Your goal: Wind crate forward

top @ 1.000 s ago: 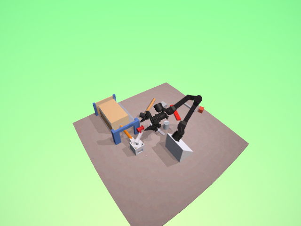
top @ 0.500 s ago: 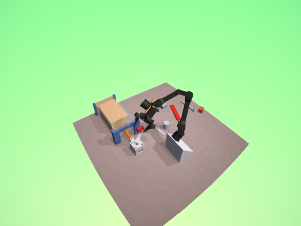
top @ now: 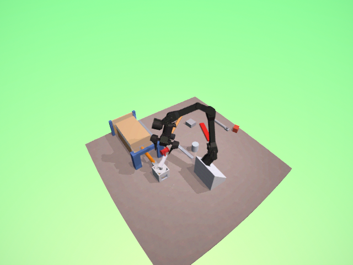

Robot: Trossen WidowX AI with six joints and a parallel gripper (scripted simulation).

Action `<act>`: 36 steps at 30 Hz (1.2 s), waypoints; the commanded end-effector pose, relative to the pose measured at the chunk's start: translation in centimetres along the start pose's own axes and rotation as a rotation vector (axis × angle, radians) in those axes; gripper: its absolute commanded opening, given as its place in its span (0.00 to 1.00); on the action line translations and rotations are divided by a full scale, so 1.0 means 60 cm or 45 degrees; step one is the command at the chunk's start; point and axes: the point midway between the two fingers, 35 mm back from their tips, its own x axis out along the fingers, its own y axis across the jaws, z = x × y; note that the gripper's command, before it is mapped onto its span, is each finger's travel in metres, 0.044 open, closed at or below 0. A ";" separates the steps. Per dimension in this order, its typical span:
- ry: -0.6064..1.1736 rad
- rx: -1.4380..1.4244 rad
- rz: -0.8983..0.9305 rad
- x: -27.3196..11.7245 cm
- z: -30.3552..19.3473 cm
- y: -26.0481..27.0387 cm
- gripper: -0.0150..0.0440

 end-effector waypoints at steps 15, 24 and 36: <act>0.476 0.143 0.184 -0.025 0.032 -0.016 1.00; 0.477 0.139 0.185 0.064 -0.004 -0.001 1.00; 0.478 0.139 0.185 0.122 -0.026 0.009 1.00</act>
